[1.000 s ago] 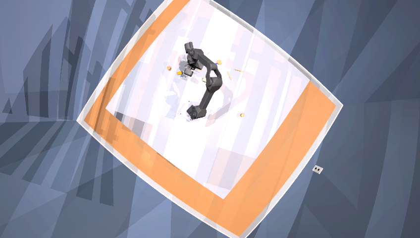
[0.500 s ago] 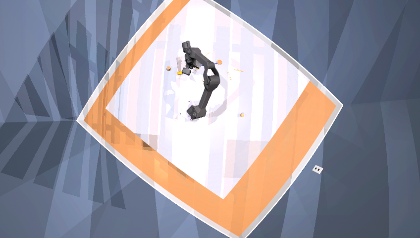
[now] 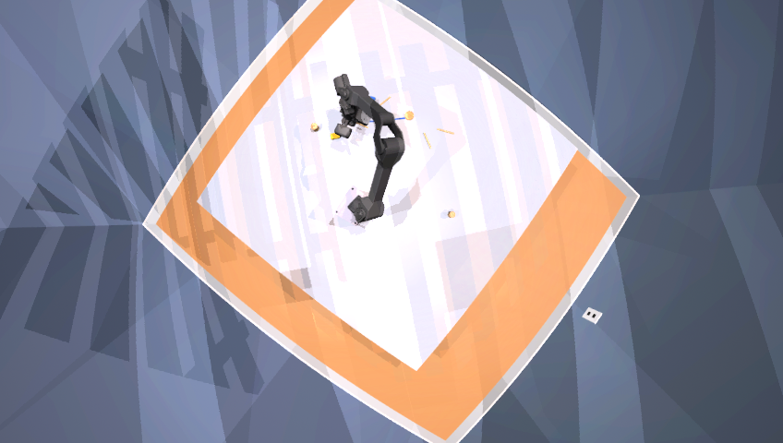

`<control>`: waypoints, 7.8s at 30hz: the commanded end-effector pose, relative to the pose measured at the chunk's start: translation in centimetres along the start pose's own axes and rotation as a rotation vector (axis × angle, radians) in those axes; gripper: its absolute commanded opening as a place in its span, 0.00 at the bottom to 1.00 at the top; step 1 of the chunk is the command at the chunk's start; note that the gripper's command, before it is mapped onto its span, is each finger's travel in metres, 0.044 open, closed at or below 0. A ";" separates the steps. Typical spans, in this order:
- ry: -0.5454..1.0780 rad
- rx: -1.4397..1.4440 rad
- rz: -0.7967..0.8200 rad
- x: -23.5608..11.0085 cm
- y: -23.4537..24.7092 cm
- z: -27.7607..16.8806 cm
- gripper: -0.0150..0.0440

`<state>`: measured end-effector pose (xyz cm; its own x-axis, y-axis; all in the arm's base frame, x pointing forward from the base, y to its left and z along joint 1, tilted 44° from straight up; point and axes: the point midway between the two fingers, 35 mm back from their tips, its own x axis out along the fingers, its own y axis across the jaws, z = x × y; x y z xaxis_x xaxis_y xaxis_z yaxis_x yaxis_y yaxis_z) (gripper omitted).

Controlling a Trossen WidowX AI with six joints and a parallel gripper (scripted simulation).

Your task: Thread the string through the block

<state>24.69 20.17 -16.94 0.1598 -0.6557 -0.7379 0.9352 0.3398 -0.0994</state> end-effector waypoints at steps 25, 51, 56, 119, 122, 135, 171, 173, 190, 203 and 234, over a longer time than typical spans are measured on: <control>0.011 0.003 -0.004 0.1 -0.2 -3.7 0.25; 0.010 0.003 -0.005 2.1 -2.0 -2.8 0.25; 0.010 0.003 -0.005 2.5 -2.4 -2.5 0.25; 0.008 0.001 -0.006 4.6 -4.6 3.0 0.25; 0.007 0.001 -0.007 4.6 -4.6 3.4 0.25; 0.007 0.001 -0.007 4.6 -4.7 5.1 0.25; 0.006 0.001 -0.009 4.6 -4.9 9.5 0.25; 0.006 0.001 -0.009 4.6 -4.9 9.7 0.25; 0.006 0.000 -0.010 4.6 -5.0 12.1 0.25; 0.009 0.004 -0.012 4.6 -4.9 12.5 0.46; -0.002 -1.570 -0.002 -3.2 -4.5 15.0 0.46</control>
<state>24.48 11.57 -5.12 0.1585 -0.6465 -0.7462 0.2331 0.7589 -0.6080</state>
